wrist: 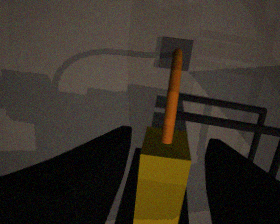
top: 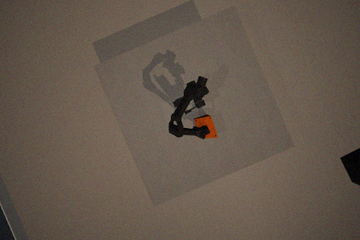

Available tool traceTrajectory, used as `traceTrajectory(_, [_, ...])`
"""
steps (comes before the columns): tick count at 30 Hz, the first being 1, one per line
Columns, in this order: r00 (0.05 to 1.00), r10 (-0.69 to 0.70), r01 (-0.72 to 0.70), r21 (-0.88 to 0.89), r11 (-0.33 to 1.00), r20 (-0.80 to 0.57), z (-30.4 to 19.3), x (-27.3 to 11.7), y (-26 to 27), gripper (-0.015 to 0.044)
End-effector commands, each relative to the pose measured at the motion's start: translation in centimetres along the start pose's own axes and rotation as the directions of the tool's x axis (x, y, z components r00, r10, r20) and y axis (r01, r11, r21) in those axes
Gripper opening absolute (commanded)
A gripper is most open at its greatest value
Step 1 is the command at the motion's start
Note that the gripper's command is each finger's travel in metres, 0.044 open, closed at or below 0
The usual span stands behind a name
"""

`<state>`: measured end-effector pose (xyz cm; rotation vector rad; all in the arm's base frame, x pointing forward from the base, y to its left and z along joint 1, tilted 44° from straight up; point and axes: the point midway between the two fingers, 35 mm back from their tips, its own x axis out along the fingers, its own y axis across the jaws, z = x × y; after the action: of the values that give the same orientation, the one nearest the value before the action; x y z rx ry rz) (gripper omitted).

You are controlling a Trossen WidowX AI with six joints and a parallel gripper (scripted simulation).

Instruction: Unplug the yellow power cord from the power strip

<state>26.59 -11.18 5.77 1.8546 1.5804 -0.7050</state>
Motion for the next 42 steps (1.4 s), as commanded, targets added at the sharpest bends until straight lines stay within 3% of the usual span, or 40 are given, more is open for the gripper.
traceTrajectory(1, [1.0,-0.001,0.001,0.007,1.0,-0.008,-0.7,0.1,-0.1,0.016])
traceTrajectory(30, [1.0,-0.001,0.001,0.007,1.0,-0.01,-2.9,1.3,-0.2,0.016])
traceTrajectory(33, [1.0,-0.003,0.003,0.002,1.0,-0.004,-2.8,1.1,-0.2,0.0081])
traceTrajectory(42, [1.0,-0.003,0.003,0.002,1.0,-0.004,-2.8,1.1,-0.2,0.0021])
